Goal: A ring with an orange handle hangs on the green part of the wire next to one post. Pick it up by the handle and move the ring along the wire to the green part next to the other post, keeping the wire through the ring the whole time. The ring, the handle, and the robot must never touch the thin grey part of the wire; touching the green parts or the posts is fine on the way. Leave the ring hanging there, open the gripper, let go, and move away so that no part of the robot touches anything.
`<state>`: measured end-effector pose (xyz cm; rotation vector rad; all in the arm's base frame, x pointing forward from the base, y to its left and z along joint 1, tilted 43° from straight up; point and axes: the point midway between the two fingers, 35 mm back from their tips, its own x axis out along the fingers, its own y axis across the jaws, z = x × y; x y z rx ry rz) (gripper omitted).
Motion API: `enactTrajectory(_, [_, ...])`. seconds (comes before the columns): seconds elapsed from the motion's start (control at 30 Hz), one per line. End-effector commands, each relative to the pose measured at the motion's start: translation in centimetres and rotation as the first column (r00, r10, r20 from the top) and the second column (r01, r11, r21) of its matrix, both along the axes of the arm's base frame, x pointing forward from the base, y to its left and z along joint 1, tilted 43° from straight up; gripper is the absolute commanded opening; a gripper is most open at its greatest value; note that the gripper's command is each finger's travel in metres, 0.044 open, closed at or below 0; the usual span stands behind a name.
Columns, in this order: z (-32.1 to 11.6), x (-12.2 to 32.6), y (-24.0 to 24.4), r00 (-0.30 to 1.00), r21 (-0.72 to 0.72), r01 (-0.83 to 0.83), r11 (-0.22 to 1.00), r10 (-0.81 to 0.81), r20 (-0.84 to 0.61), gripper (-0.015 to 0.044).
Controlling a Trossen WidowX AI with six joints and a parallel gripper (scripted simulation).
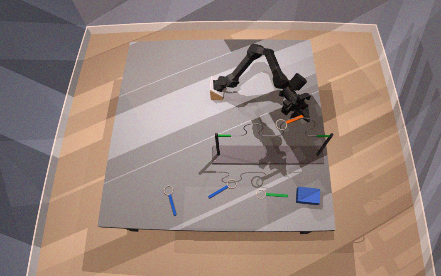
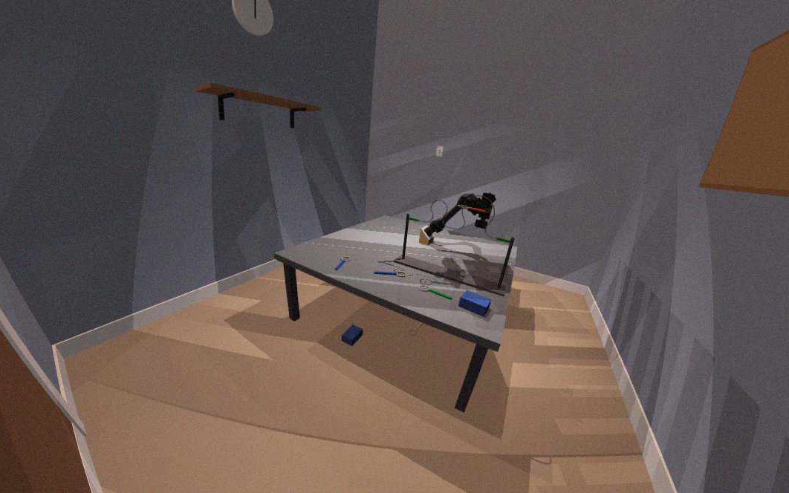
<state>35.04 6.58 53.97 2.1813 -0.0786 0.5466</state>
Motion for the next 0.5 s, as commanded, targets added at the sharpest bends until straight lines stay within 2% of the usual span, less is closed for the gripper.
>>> enactTrajectory(0.0, [-0.1, 0.12, -0.19, 1.0, 0.053, 0.0, 0.999, 0.0, 0.001, -0.015])
enactTrajectory(0.47, [0.4, 0.02, -0.69, 1.0, 0.224, -0.014, 0.975, 0.008, 0.025, -0.015])
